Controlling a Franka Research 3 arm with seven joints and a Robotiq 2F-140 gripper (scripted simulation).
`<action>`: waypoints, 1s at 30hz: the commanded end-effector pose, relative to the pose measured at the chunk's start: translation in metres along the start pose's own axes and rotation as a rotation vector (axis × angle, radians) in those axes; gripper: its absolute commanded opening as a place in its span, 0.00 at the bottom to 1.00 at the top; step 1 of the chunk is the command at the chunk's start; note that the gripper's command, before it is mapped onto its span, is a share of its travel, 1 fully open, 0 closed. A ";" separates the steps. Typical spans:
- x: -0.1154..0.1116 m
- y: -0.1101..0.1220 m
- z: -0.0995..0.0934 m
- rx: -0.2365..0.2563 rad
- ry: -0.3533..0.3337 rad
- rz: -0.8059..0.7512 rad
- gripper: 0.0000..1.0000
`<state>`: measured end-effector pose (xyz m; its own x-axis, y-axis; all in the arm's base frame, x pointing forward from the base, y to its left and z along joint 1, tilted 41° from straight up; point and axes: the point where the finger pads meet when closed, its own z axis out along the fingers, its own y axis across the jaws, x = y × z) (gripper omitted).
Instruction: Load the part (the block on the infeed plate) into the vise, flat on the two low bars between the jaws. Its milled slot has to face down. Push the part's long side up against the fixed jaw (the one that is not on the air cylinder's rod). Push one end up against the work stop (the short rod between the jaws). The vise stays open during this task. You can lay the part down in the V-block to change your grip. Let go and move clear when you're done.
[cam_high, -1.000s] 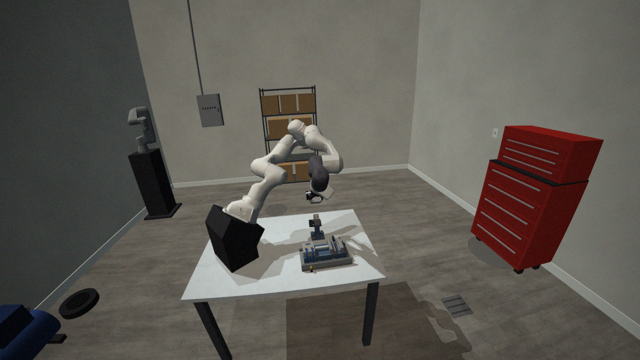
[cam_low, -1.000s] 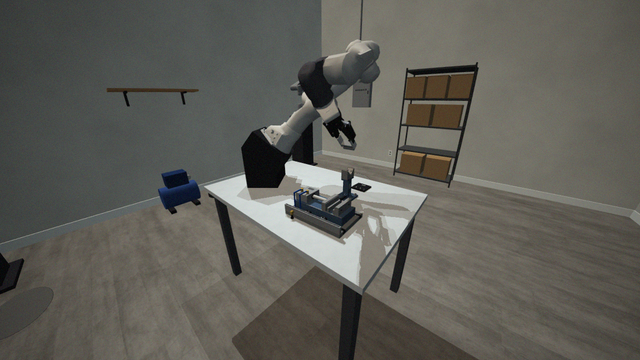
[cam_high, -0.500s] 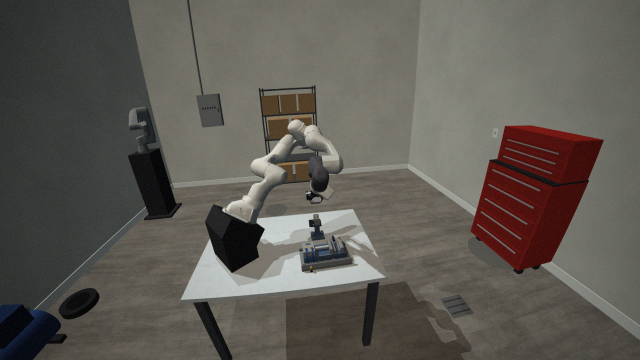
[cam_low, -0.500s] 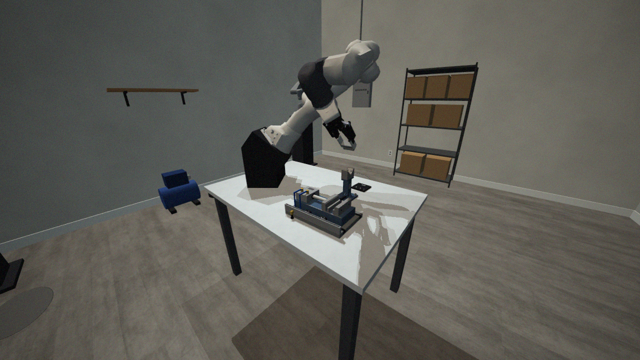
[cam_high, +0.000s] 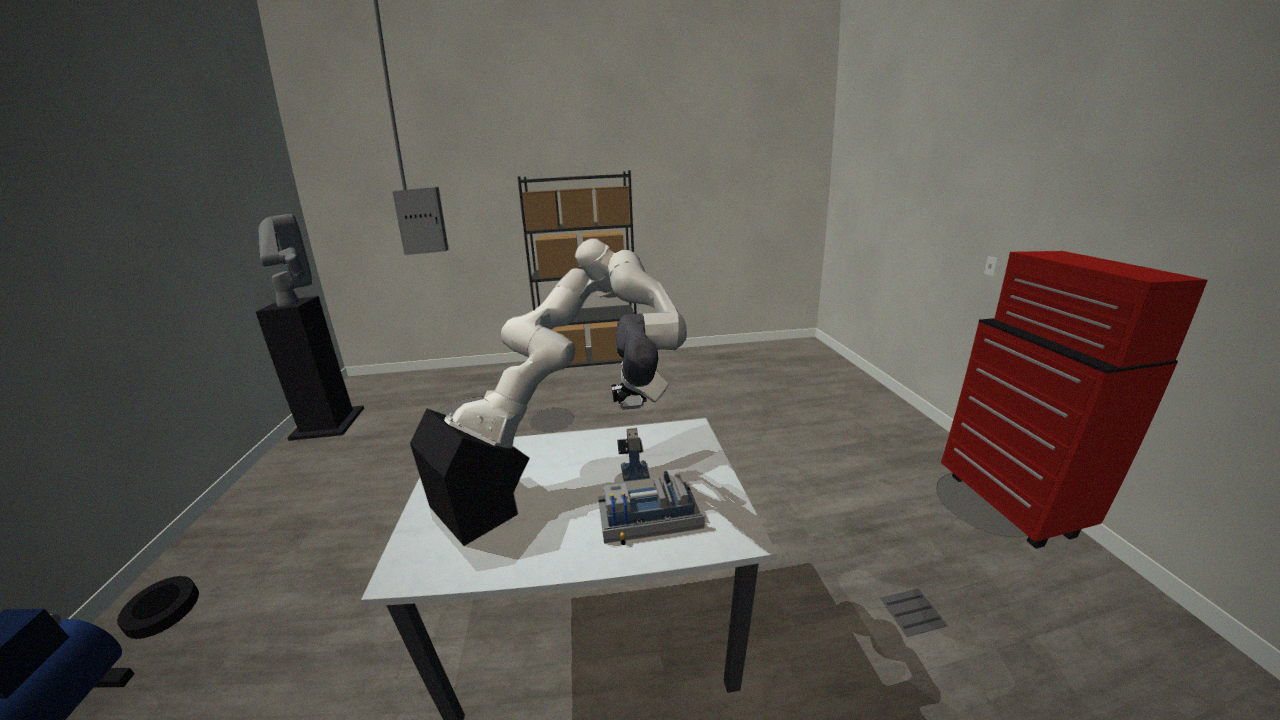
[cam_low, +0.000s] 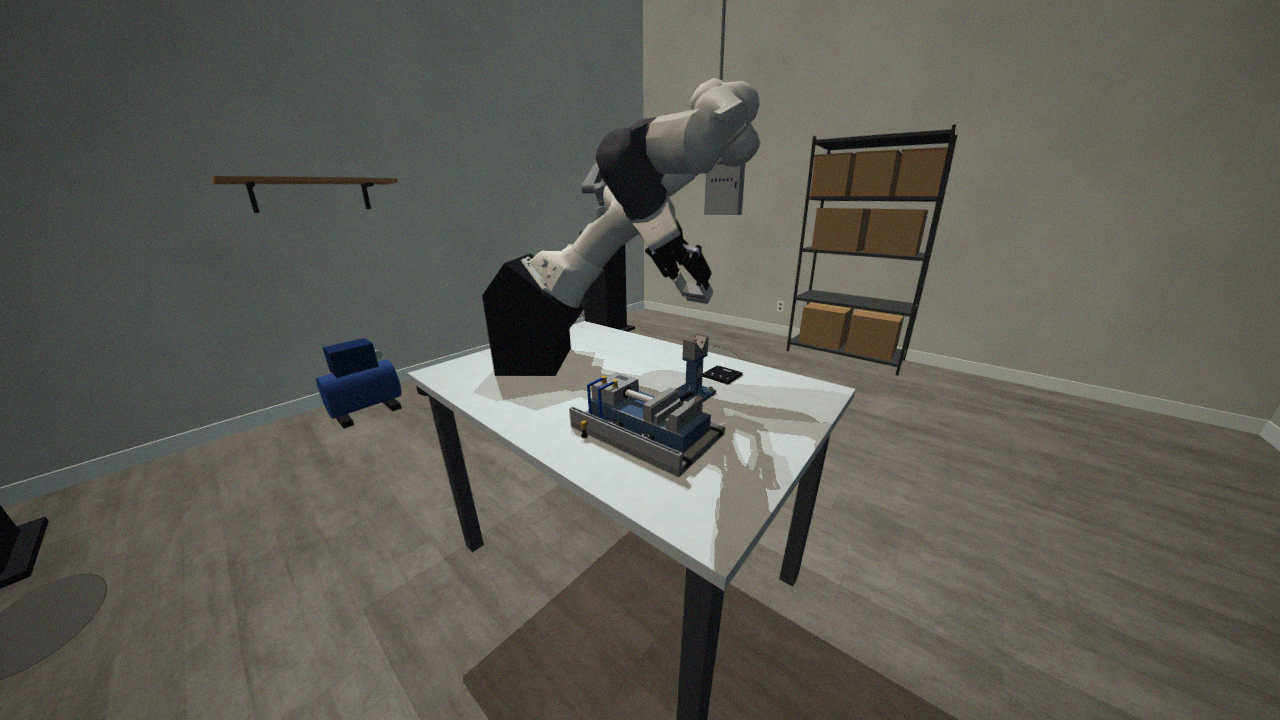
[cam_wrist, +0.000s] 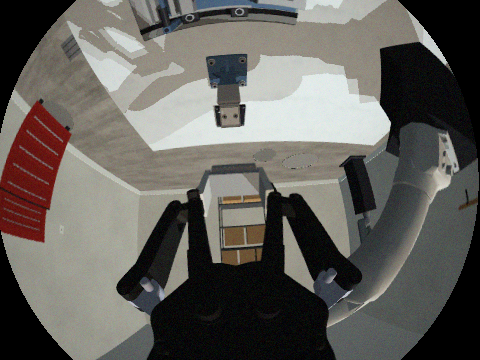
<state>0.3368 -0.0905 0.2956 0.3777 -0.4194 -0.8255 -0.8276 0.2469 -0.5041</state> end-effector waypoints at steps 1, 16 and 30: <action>0.003 -0.001 0.002 0.004 0.002 -0.008 0.00; 0.010 -0.001 0.009 0.004 0.002 -0.008 0.00; 0.019 -0.001 0.018 0.004 0.002 -0.008 0.00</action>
<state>0.3493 -0.0822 0.2794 0.3807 -0.4158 -0.8260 -0.8274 0.2457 -0.5050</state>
